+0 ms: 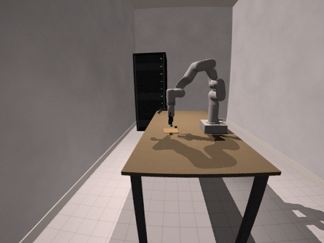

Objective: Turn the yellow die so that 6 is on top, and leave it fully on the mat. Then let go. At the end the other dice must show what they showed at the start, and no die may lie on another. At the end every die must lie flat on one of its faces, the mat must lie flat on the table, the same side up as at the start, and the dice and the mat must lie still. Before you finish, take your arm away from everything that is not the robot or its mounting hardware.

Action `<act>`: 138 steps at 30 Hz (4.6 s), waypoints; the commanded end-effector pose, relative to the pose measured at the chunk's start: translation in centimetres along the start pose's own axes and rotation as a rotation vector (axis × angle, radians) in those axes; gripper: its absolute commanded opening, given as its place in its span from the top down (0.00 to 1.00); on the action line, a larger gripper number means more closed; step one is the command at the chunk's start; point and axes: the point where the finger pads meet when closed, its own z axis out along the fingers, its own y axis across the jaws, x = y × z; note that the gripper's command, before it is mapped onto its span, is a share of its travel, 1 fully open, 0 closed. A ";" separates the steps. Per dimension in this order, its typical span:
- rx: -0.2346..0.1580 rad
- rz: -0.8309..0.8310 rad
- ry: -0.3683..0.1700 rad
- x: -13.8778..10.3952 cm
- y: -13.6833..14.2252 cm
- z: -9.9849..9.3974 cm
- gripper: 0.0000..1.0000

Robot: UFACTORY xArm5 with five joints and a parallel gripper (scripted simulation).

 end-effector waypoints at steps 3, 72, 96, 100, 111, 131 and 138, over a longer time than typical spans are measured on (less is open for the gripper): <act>0.001 -0.228 0.004 0.1 -0.1 0.2 0.00; -0.001 -1.226 0.004 0.1 -0.1 1.9 0.64; -0.001 -1.226 0.004 0.1 -0.1 2.1 0.64; -0.001 -1.225 0.004 0.1 -0.1 2.4 0.64; -0.001 -1.225 0.005 0.1 -0.2 3.6 0.64; -0.001 -1.225 0.005 0.1 -0.2 6.2 0.64; -0.001 -1.225 0.005 0.1 -0.2 6.8 0.64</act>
